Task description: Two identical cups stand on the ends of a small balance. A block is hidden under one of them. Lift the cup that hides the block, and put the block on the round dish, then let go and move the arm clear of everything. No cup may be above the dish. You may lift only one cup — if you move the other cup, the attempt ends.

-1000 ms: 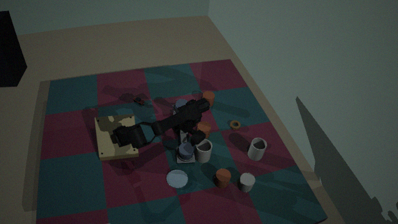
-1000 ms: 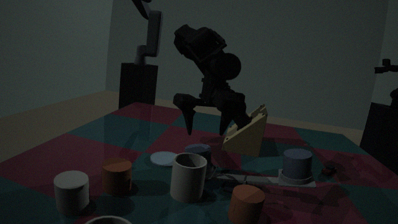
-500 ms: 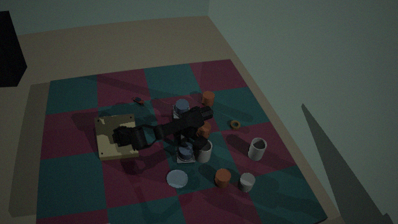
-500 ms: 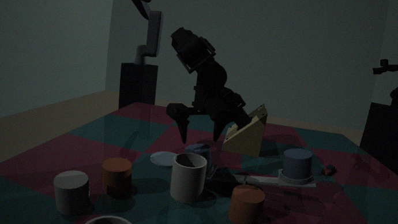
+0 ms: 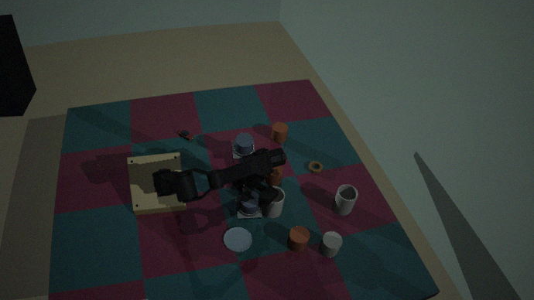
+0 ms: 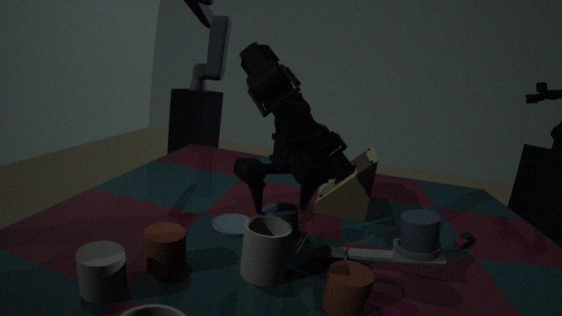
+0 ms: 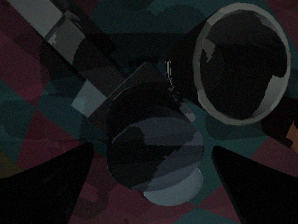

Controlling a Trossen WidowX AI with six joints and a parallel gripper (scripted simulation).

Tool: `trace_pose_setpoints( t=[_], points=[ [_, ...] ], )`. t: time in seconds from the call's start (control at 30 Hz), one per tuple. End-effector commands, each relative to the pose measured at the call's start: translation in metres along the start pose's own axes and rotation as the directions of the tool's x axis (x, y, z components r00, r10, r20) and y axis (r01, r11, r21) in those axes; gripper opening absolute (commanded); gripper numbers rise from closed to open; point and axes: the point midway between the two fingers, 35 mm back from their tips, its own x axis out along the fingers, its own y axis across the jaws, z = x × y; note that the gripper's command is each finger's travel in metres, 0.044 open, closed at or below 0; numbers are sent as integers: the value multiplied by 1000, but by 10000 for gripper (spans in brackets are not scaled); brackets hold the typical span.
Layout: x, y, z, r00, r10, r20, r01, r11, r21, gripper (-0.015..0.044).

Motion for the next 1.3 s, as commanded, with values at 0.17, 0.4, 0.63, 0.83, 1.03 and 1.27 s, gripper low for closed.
trace_pose_setpoints(
  t=[0.17, 0.4, 0.63, 0.83, 1.03, 1.27],
  points=[
    [16, 1, 0, 1000, -1, -6, 1, 1000, -9, 440],
    [27, 2, -1, 1000, -2, -7, 2, 1000, -9, 440],
    [38, 2, -2, 1000, -4, -8, 3, 1000, -9, 440],
    [41, 2, -2, 1000, -4, -9, 4, 1000, -9, 420],
    [41, 2, -2, 1000, -4, -9, 4, 1000, -9, 380],
    [41, 2, -2, 1000, -4, -9, 4, 1000, -9, 333]
  ],
)
